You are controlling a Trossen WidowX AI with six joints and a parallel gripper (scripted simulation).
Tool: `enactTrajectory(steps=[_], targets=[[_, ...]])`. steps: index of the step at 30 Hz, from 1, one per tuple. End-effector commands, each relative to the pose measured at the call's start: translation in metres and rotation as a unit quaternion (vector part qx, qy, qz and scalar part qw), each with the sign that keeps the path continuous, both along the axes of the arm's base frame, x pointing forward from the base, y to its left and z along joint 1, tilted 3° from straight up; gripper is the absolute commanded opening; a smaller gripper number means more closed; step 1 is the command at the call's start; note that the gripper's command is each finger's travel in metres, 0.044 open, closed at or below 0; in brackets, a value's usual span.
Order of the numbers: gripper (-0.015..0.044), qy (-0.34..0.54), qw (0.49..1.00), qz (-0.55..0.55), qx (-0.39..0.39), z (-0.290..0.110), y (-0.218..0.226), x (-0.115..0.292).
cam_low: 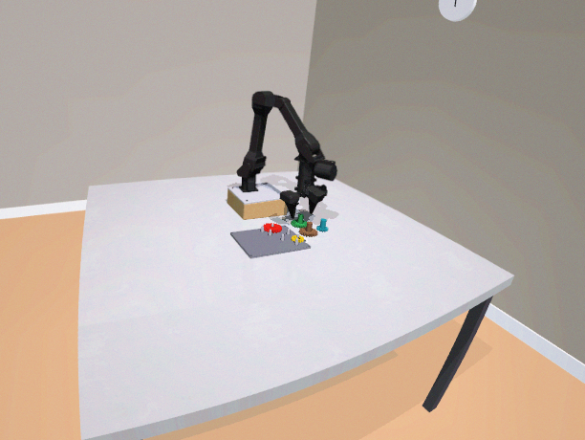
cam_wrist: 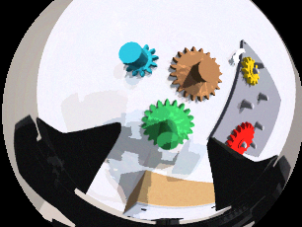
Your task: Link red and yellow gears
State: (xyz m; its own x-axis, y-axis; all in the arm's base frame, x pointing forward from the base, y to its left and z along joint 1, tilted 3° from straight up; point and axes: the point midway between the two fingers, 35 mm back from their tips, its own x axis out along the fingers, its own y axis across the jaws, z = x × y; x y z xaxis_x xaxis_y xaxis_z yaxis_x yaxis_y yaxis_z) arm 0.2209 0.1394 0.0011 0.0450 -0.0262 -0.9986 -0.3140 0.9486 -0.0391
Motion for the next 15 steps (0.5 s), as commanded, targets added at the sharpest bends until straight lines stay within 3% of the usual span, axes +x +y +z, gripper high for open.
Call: enactTrajectory(steps=[1, 10, 15], targets=[[0.0440, 0.004, 1.000, 0.001, -0.007, -0.0082, -0.0033, -0.0024], [0.0440, 0.004, 1.000, 0.001, -0.007, -0.0084, -0.0034, -0.0024], [0.0309, 0.004, 1.000, 0.001, -0.007, -0.0084, -0.0034, -0.0024]])
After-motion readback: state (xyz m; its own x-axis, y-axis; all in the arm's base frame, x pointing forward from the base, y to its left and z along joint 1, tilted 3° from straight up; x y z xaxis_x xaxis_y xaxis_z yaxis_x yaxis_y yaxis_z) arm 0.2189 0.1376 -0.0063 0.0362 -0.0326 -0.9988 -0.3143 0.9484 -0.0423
